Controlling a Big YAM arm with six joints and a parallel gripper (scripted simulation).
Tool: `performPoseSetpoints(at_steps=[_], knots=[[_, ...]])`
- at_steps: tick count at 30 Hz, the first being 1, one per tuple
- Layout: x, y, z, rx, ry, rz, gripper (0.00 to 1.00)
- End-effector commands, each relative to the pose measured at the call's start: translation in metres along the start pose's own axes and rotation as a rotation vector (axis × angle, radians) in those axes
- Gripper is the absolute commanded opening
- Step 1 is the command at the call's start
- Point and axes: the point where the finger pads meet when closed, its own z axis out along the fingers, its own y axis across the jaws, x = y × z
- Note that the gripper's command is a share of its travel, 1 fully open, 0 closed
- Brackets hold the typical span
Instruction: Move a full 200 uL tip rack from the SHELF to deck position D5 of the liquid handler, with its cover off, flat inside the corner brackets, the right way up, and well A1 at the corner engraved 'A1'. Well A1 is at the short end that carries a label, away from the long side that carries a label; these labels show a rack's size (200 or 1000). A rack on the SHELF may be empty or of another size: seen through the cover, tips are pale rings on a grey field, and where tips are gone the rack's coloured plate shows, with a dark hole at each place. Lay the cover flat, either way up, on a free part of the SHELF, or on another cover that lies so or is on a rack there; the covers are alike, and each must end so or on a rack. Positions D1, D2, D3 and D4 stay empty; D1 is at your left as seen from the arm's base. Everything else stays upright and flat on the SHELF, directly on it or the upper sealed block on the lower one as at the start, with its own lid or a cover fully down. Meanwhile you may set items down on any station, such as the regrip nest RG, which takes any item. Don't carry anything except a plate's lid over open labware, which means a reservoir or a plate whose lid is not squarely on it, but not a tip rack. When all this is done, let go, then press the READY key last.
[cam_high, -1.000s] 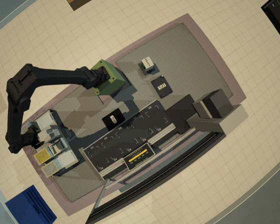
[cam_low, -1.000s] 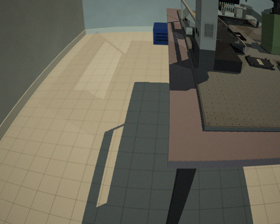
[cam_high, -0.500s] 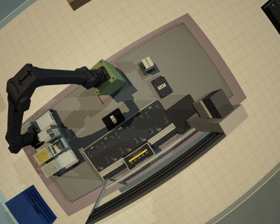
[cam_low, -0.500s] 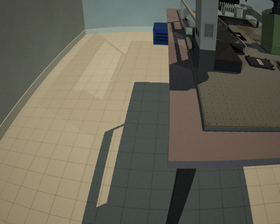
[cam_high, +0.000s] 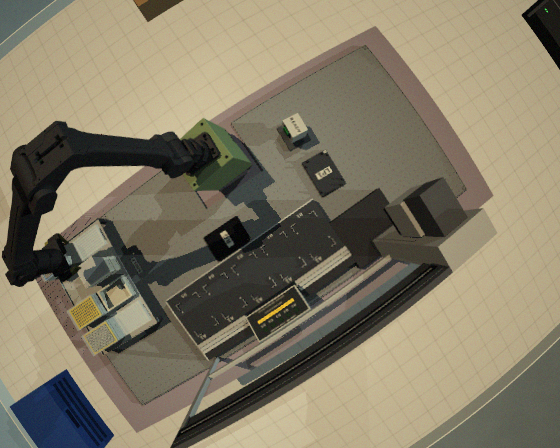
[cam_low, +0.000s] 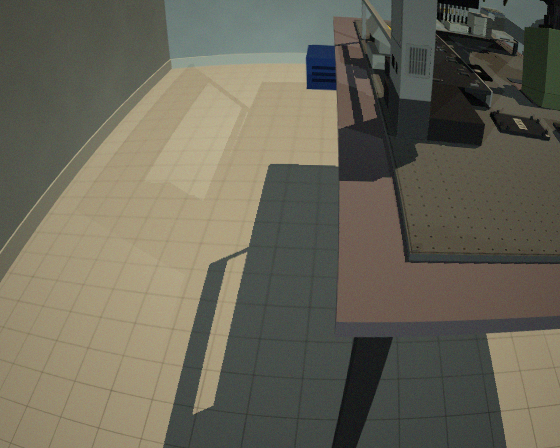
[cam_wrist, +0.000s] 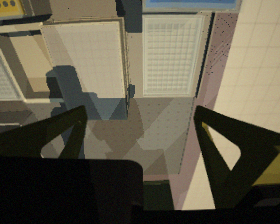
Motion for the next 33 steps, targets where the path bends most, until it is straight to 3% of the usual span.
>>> performPoseSetpoints(at_steps=[1, 8, 33], knots=[[-0.016, -0.018, -0.025, -0.002, -0.071, -0.020, 1.00], [-0.016, -0.052, -0.023, 0.002, -0.066, -0.020, 1.00], [-0.018, -0.046, -0.020, 0.002, -0.054, -0.020, 1.00]])
